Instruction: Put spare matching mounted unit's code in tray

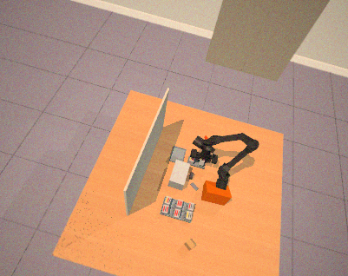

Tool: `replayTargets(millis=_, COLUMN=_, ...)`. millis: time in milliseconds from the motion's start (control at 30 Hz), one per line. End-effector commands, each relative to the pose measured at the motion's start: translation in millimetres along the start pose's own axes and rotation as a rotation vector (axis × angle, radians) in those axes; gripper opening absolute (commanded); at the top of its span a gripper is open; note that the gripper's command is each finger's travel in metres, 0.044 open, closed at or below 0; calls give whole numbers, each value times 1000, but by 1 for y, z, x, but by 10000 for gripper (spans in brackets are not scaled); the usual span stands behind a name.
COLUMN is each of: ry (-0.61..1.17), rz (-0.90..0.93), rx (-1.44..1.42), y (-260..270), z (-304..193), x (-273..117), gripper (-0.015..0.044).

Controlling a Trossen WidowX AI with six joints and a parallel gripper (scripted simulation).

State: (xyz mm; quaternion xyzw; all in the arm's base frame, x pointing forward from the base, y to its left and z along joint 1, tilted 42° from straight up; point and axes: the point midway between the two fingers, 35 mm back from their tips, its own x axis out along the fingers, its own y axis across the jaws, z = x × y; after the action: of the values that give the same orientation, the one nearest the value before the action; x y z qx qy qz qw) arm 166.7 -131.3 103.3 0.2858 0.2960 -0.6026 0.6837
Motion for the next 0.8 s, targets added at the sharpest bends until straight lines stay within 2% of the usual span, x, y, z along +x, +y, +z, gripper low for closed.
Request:
replayTargets(millis=0, ry=1, rz=4, rx=4, y=2, z=0, x=-18, gripper=0)
replayTargets(millis=367, ry=-6, rz=4, rx=0, y=-1, z=1, x=-61, gripper=0)
replayTargets(millis=633, ry=-2, rz=4, rx=-4, y=-1, z=0, x=-61, gripper=0)
replayTargets(millis=767, ry=2, rz=6, rx=-2, y=0, z=0, x=-73, gripper=0)
